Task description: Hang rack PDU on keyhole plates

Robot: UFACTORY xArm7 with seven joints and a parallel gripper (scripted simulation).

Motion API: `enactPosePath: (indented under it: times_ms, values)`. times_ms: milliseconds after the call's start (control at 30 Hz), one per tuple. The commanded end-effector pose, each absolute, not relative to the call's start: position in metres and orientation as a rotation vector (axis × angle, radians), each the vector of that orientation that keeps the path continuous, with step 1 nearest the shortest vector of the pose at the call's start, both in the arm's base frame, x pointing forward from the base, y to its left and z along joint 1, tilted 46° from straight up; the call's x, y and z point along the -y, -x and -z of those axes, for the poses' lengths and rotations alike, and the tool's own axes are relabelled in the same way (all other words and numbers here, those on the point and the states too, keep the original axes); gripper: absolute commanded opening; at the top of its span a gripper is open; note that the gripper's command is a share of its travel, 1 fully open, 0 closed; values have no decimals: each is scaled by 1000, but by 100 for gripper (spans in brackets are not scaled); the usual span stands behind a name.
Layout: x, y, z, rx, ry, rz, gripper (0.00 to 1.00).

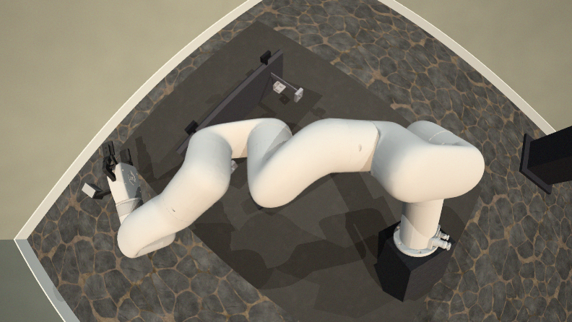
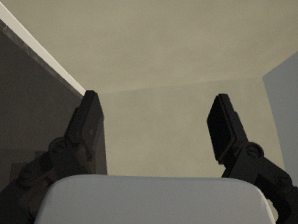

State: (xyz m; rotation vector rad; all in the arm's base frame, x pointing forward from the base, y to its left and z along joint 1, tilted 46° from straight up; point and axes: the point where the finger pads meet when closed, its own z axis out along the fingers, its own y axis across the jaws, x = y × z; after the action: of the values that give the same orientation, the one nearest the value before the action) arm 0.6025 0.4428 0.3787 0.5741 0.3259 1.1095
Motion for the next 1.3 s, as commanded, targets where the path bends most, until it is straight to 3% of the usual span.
enactPosePath:
  times_ms: [0, 700, 1267]
  values:
    - [-444, -601, -381, -323, -575, -1114, 100]
    - [-442, -601, -385, -323, -589, -1106, 100]
    - [-370, -578, -466, -362, -931, -917, 100]
